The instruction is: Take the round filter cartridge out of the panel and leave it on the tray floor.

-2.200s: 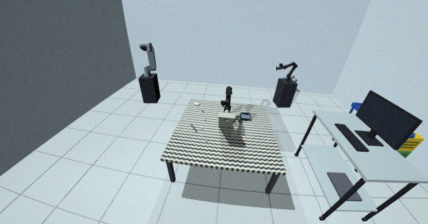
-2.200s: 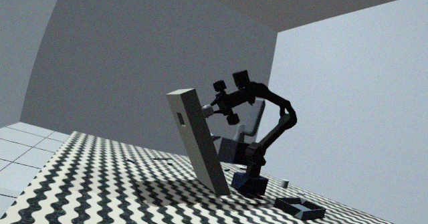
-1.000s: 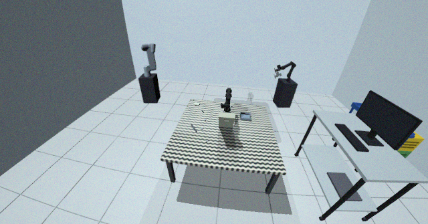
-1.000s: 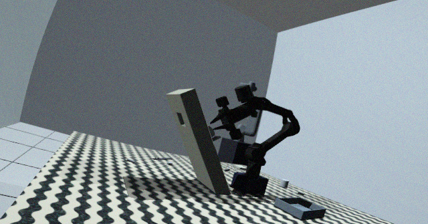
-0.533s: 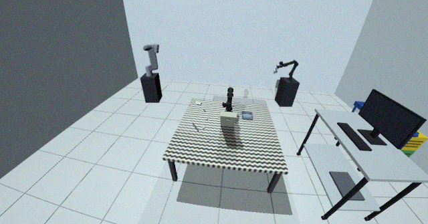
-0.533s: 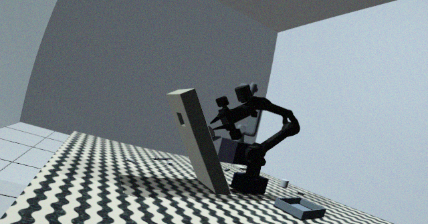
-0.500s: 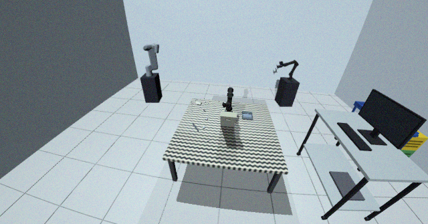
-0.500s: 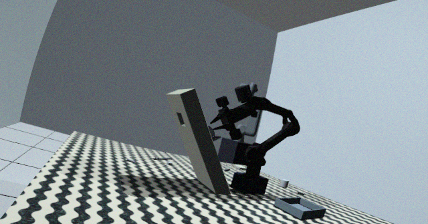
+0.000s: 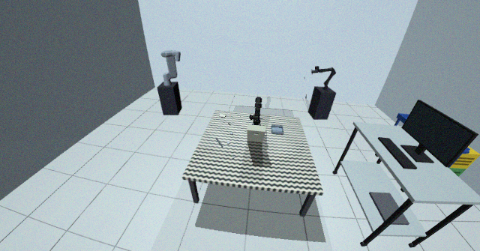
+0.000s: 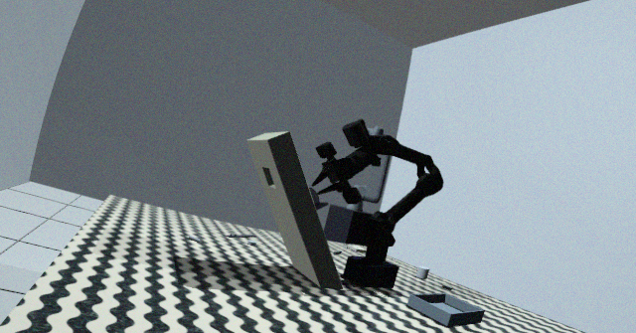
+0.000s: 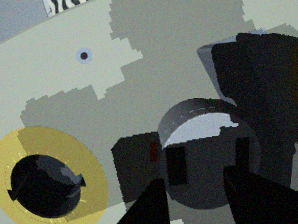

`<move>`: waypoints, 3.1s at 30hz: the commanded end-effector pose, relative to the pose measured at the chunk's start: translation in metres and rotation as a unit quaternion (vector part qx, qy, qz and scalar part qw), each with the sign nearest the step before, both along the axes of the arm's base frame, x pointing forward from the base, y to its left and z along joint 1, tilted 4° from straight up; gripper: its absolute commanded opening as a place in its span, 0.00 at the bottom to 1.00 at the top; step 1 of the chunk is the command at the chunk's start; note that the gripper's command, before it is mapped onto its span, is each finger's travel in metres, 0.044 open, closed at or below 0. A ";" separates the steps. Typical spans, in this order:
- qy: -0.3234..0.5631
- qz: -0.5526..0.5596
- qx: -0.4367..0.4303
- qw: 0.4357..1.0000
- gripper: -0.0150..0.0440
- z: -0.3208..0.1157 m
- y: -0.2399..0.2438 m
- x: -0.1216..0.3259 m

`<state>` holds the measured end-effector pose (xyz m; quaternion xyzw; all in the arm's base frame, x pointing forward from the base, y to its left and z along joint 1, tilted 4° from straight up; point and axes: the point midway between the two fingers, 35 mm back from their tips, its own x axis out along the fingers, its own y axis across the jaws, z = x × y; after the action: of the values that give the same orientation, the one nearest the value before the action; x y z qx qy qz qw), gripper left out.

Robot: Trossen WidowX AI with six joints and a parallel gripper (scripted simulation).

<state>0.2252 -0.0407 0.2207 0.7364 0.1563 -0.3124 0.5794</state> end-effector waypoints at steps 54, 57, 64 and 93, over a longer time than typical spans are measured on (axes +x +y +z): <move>0.093 0.003 0.015 0.996 0.45 0.008 0.000 0.005; 0.088 0.001 0.015 0.996 0.45 0.008 -0.001 0.006; -0.079 0.003 -0.015 0.997 0.45 0.070 -0.005 0.028; 0.119 0.365 -0.368 0.846 0.77 0.064 -0.001 0.007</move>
<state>0.2403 -0.0438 0.3246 0.5223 0.2425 -0.2488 0.7788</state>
